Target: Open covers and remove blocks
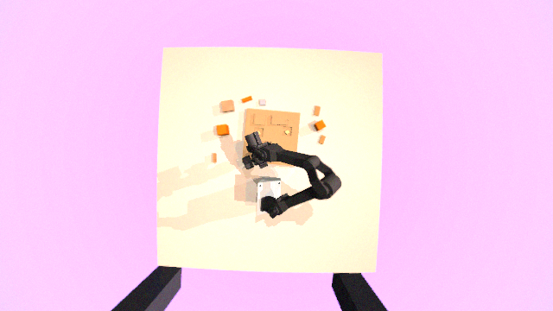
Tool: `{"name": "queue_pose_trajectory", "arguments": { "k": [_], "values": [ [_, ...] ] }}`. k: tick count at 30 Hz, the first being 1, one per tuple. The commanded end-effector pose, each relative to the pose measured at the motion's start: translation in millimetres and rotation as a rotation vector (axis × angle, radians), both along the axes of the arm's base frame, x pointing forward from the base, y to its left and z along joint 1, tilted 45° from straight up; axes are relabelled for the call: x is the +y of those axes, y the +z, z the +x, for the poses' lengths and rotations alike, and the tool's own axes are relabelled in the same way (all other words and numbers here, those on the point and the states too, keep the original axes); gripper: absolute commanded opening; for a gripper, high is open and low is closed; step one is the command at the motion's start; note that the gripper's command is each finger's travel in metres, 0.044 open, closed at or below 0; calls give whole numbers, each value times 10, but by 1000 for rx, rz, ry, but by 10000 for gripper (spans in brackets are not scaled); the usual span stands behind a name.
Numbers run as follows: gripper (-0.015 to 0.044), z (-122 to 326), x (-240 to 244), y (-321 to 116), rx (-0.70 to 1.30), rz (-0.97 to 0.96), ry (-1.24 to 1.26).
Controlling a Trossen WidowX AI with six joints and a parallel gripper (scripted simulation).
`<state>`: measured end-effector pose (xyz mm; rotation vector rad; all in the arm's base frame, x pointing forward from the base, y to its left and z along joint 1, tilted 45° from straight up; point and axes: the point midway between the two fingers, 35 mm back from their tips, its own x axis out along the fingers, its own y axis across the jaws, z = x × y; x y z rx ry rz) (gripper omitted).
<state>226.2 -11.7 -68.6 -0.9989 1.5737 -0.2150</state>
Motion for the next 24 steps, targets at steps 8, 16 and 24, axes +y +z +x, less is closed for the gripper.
{"name": "queue_pose_trajectory", "arguments": {
  "k": [8,16,24],
  "values": [
    [144,-29,-37,-8,-40,-4,-50],
    [144,-28,-37,-9,-122,3,-135],
    [144,-27,-37,-9,-205,11,-221]
  ]
}}
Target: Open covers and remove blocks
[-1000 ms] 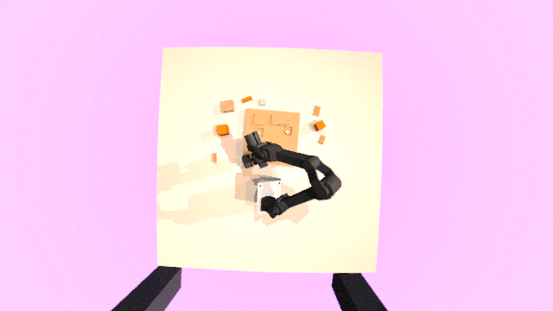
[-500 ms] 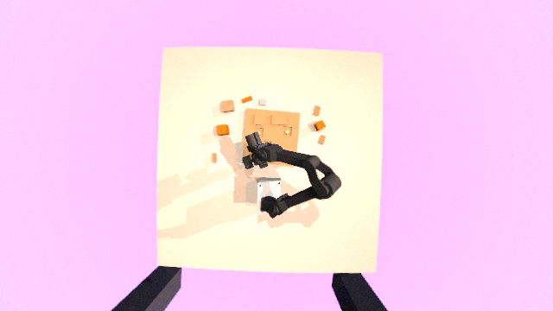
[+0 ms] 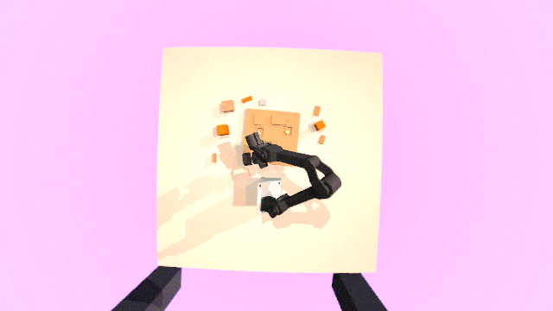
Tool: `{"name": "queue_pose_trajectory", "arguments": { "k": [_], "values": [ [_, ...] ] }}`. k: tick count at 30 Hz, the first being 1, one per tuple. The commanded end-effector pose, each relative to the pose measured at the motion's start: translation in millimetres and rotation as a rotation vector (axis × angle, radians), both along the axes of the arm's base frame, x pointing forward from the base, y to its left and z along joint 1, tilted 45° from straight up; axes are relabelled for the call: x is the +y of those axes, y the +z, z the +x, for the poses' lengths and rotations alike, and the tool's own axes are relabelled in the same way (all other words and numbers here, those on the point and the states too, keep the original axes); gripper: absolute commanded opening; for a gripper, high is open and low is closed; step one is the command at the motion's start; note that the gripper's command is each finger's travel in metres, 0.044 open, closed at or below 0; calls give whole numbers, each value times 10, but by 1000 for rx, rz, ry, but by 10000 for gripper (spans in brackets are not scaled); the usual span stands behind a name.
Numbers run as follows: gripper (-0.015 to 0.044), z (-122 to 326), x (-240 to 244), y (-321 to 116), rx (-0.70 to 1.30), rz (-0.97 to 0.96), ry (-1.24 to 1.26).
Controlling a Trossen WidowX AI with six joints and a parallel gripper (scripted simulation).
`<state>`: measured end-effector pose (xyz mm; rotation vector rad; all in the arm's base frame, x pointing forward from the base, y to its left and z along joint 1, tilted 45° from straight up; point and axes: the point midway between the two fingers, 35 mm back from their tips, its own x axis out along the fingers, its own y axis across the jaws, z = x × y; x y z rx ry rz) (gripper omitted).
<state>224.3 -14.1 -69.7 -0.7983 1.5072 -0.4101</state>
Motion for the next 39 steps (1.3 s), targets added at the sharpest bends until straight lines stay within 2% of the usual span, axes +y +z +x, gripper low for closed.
{"name": "queue_pose_trajectory", "arguments": {
  "k": [1,39],
  "values": [
    [144,-8,-14,2,-41,-2,-43],
    [144,-7,-17,0,-435,33,-450]
  ]
}}
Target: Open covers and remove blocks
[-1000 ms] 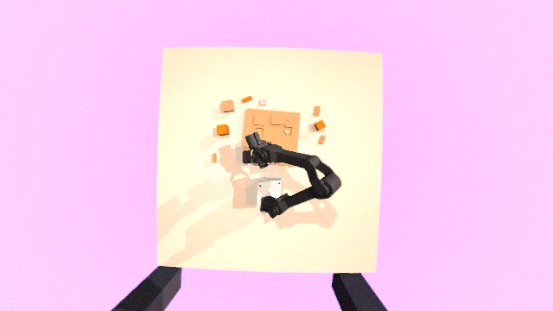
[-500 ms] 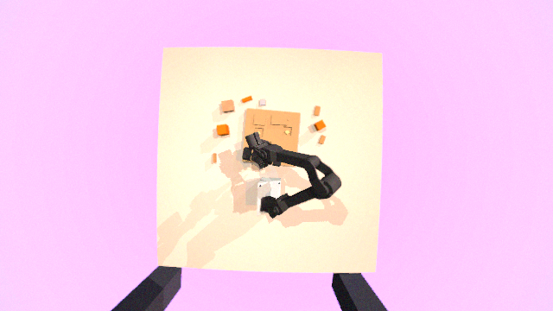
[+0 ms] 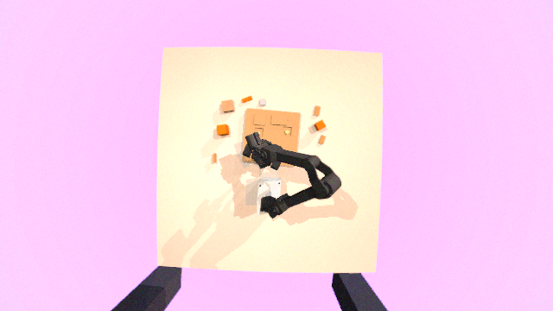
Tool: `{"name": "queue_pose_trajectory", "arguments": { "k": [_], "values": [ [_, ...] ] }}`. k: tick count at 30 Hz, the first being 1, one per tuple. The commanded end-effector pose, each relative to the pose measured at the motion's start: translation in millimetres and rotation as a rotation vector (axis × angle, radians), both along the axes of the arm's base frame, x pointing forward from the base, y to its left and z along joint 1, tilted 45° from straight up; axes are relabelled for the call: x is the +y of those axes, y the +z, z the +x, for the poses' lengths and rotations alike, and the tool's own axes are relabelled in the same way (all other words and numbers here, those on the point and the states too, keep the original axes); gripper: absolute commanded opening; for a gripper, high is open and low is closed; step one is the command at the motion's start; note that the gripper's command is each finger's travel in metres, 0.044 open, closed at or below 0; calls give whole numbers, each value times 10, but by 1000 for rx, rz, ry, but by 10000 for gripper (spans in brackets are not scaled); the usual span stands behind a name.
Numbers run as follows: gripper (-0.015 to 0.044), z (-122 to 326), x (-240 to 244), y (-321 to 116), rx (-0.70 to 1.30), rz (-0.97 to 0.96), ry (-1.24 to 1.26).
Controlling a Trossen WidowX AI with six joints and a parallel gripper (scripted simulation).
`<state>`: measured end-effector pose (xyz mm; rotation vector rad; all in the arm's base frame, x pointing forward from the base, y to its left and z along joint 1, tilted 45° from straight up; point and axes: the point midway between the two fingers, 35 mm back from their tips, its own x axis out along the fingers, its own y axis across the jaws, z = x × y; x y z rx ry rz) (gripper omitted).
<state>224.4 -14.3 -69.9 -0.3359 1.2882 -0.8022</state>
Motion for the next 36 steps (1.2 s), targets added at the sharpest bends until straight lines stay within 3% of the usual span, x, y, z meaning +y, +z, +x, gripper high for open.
{"name": "queue_pose_trajectory", "arguments": {
  "k": [1,36],
  "values": [
    [144,-8,-14,2,-41,-2,-43],
    [144,-6,-13,-3,-404,30,-418]
  ]
}}
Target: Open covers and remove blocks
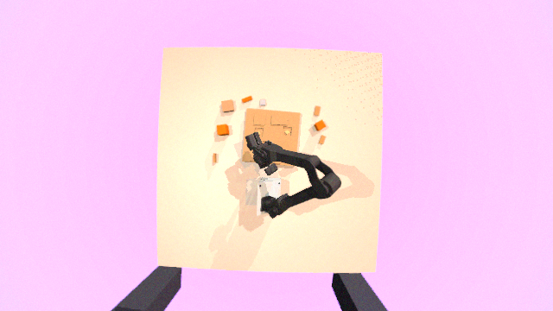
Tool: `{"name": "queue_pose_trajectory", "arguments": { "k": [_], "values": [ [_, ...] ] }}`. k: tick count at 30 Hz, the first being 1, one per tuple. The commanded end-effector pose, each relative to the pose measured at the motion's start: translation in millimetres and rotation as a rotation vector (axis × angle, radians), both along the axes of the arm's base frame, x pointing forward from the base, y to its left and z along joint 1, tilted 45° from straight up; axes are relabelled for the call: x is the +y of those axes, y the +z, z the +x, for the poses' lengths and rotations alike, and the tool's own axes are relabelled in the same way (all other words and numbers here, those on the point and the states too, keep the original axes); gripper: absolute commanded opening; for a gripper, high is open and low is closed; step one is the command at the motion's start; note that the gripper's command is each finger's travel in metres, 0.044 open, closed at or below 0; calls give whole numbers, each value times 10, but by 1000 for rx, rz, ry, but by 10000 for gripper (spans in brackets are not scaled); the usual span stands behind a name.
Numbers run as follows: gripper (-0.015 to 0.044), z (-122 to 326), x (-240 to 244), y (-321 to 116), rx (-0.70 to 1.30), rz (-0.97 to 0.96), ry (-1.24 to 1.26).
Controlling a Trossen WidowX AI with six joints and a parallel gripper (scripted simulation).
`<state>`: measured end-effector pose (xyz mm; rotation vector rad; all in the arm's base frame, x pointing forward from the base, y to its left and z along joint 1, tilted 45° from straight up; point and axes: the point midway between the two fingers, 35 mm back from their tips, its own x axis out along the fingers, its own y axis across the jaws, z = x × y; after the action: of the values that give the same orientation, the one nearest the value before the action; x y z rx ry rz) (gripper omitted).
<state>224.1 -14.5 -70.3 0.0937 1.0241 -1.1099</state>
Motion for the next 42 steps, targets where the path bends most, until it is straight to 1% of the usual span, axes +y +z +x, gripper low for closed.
{"name": "queue_pose_trajectory", "arguments": {
  "k": [1,8,25,42],
  "values": [
    [144,-3,-10,1,-43,-2,-43],
    [144,-2,-10,0,-98,3,-101],
    [144,2,-13,-3,-100,3,-102],
    [144,15,-118,-114,-99,3,-102]
  ]
}}
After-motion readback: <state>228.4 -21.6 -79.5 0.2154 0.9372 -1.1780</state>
